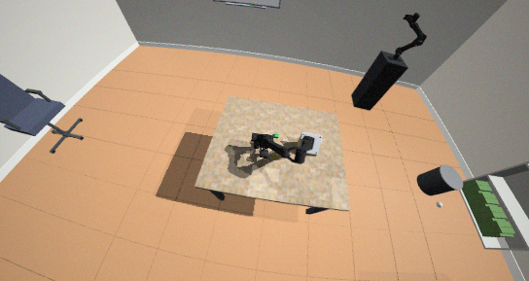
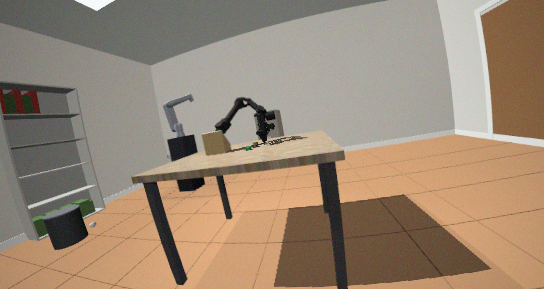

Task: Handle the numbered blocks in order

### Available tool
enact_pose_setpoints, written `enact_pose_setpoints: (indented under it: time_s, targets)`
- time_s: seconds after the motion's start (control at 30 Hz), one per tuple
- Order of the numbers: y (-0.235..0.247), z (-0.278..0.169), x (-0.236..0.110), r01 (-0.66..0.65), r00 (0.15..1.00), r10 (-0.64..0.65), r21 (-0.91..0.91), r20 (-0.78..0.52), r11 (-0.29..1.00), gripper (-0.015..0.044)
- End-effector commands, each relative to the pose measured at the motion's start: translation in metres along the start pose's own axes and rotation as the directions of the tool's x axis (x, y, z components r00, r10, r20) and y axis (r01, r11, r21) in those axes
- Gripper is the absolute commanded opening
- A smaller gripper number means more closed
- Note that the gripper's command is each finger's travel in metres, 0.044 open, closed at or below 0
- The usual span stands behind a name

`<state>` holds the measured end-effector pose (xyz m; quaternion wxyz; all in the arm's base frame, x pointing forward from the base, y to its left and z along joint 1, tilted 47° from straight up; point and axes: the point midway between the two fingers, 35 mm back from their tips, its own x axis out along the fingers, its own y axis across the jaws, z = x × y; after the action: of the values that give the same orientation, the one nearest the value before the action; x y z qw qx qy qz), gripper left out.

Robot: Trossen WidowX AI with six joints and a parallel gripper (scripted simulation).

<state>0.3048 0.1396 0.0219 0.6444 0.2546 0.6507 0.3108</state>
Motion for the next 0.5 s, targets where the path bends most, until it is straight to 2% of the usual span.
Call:
enact_pose_setpoints:
  time_s: [0.0,0.17,0.27,0.37,0.47]
  targets:
    - [0.0,0.0,0.0,-0.003,1.0,0.003,0.006,0.0,1.0,0.0278]
    - [0.0,0.0,0.0,-0.003,1.0,0.003,0.006,0.0,1.0,0.04]
    - [0.0,0.0,-0.003,-0.002,1.0,0.002,0.006,0.0,1.0,0.04]
    - [0.0,0.0,-0.033,-0.001,1.0,0.001,0.006,0.0,1.0,0.04]
    - [0.0,0.0,-0.036,-0.001,1.0,0.001,0.006,0.0,1.0,0.04]
